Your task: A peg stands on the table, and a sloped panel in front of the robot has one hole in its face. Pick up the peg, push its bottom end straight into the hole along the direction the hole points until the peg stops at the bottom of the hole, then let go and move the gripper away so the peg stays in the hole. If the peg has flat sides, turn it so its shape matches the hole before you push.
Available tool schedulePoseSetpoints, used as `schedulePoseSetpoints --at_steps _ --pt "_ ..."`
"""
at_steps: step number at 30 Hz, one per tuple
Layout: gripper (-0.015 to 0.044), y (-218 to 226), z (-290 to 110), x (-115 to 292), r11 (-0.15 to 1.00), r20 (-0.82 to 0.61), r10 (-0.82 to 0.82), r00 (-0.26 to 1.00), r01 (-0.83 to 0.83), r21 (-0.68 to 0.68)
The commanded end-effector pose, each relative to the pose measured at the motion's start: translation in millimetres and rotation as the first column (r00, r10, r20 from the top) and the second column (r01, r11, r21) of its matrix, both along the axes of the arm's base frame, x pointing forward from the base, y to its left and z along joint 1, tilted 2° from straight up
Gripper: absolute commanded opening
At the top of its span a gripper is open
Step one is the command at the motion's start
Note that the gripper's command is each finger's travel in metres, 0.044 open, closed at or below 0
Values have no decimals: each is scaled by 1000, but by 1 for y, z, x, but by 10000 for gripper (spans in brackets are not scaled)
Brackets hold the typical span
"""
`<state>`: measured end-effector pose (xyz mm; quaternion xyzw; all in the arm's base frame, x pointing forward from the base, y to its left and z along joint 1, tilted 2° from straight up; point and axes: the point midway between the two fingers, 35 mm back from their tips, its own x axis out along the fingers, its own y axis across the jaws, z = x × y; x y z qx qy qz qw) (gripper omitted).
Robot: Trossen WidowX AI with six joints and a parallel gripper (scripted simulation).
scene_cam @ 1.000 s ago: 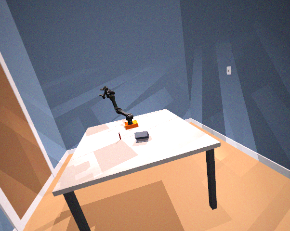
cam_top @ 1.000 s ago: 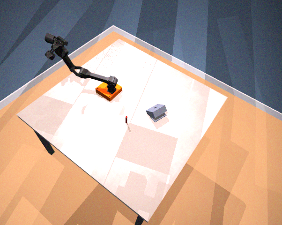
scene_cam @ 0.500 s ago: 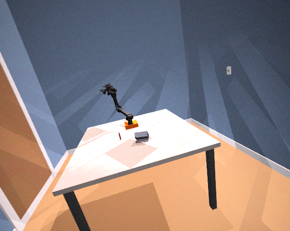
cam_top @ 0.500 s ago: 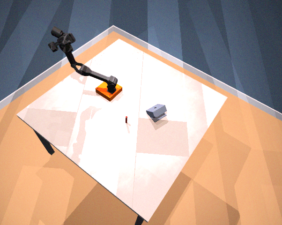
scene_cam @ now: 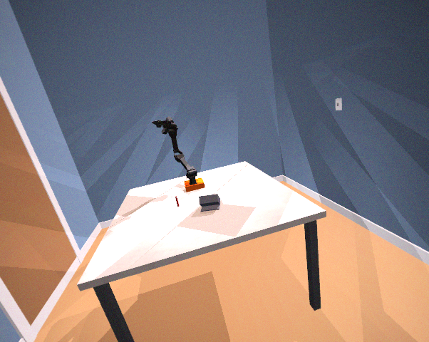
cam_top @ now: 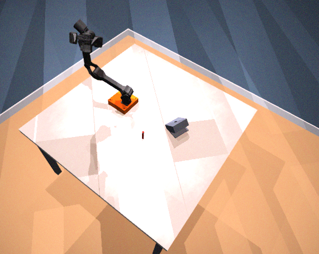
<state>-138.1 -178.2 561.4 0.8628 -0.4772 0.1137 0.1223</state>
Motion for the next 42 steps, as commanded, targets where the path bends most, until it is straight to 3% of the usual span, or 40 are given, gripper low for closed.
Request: schedulePoseSetpoints --at_steps 1,10,14,19,30,42 --pt "440 11 6 22 997 -98 -11 995 4 -75" --pt "440 37 18 79 965 -334 -70 940 -21 -260" --pt "440 48 24 98 949 -350 -58 935 -57 -311" --pt "440 61 25 135 914 -480 -123 869 -89 -396" --pt "440 78 11 217 824 -709 -280 647 -217 -524" --pt "440 82 -25 297 723 -831 -434 348 -415 -552"
